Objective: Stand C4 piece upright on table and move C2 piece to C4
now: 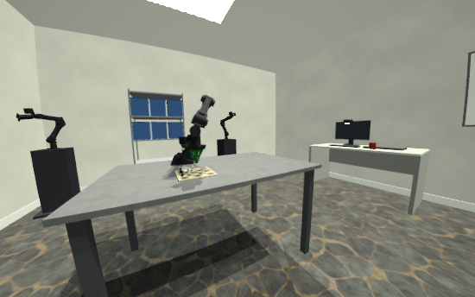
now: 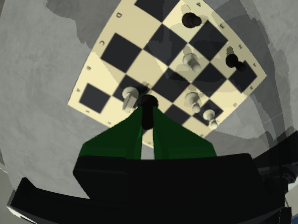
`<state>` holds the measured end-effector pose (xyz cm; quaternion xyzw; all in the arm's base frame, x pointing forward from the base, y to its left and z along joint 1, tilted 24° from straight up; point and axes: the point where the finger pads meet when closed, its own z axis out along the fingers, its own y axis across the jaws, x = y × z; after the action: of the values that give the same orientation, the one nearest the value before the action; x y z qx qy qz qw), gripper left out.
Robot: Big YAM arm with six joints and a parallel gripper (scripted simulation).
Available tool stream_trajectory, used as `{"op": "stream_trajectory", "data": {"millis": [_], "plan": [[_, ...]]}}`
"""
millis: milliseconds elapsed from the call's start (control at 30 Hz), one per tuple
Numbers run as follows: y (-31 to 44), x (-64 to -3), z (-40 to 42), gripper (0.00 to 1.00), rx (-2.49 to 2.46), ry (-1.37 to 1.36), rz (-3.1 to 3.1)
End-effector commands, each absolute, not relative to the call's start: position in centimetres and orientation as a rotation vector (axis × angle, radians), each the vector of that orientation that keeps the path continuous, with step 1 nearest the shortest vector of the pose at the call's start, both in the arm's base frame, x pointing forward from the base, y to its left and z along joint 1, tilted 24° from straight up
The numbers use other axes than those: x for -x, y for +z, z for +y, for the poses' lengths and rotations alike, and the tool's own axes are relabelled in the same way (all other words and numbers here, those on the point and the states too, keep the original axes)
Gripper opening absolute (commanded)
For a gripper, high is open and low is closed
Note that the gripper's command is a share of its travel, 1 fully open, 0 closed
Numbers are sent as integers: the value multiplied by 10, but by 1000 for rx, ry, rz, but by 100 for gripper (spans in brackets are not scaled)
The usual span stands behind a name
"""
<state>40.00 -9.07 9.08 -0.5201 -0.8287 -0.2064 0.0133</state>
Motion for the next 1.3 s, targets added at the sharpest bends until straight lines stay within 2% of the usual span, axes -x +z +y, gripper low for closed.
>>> {"op": "stream_trajectory", "data": {"millis": [0, 200, 600, 700, 967, 1267], "plan": [[120, -420, -113, 0, 1624, -665, -2631], [152, -415, -120, 0, 1630, -675, -2660], [136, -415, -127, 0, 1619, -662, -2643], [93, -373, -161, 0, 1555, -633, -2657], [50, -309, -226, 0, 1433, -642, -2743], [70, -323, -230, 0, 1393, -634, -2823]]}}
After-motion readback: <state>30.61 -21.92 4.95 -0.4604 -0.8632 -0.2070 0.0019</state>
